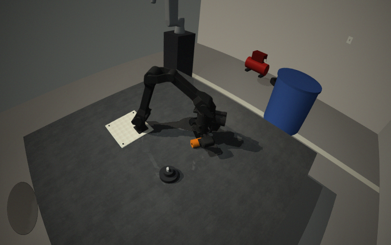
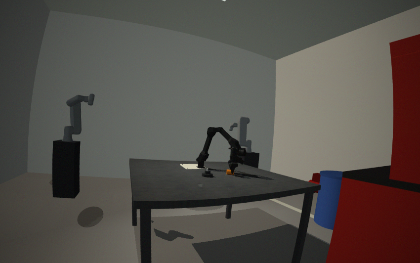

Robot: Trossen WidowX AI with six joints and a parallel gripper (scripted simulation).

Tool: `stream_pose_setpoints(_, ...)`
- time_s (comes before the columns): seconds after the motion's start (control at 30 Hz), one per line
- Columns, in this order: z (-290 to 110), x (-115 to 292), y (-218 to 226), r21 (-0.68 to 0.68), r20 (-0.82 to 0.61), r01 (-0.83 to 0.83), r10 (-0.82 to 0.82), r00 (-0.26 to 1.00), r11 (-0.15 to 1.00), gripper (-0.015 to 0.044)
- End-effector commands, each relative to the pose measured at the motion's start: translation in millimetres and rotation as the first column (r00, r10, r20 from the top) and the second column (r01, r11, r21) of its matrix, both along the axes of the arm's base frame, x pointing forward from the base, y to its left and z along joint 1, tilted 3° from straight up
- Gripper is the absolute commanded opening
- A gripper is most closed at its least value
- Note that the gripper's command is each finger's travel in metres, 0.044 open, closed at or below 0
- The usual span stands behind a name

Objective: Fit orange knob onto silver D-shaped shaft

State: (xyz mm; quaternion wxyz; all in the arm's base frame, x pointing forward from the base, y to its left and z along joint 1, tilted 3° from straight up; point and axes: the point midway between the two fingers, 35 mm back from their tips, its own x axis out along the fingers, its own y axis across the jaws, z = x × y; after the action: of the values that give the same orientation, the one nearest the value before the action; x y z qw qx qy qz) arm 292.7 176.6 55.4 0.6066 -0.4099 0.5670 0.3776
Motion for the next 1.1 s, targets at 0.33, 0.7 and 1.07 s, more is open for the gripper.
stream_pose_setpoints(0.33, 3.2, -1.7, -3.6, 0.078, 0.031, -0.007, 0.004, 0.999, 0.997, 0.0181)
stream_pose_setpoints(0.7, 9.1, -5.5, -12.6, 0.238, 0.100, -0.029, 0.005, 0.995, 0.971, 0.0181)
stream_pose_setpoints(1.07, 13.0, -9.4, -21.9, 0.381, 0.164, -0.060, -0.004, 0.986, 0.922, 0.0181)
